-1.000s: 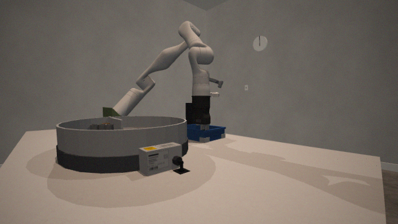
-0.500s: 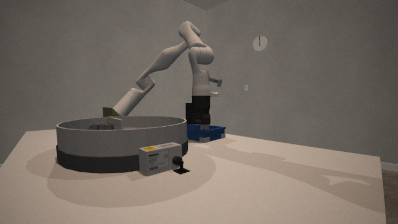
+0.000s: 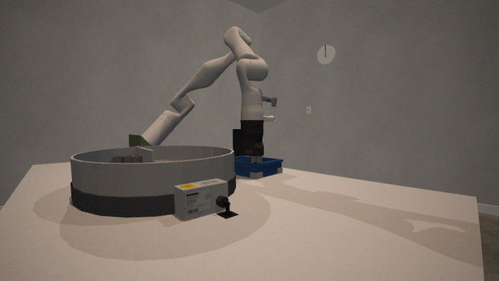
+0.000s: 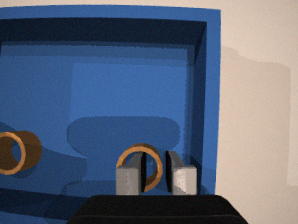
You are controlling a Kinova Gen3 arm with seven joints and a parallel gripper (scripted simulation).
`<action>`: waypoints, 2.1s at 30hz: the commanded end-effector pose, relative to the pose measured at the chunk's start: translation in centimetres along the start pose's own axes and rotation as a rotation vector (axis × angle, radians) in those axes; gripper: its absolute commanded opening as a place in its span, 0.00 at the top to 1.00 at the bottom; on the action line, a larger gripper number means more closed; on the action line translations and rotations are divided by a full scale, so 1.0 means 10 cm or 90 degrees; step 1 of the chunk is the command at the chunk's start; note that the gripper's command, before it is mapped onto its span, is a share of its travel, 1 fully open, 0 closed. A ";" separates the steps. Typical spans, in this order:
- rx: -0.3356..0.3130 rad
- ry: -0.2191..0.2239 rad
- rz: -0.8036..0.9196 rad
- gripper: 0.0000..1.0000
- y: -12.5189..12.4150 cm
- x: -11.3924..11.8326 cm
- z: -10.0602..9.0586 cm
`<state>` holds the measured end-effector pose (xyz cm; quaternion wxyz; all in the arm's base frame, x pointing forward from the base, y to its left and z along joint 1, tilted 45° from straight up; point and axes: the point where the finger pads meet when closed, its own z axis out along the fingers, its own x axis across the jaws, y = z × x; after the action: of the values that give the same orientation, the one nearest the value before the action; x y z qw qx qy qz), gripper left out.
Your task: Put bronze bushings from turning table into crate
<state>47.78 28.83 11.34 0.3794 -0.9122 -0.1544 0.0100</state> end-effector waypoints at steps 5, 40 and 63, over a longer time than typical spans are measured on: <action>-0.001 0.001 0.000 0.58 0.00 0.01 -0.01; 0.000 0.001 0.000 0.58 0.00 0.01 -0.08; 0.000 0.001 0.000 0.58 0.00 0.01 -0.18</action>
<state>47.90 27.76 12.50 0.3797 -0.9120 -0.1547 0.0114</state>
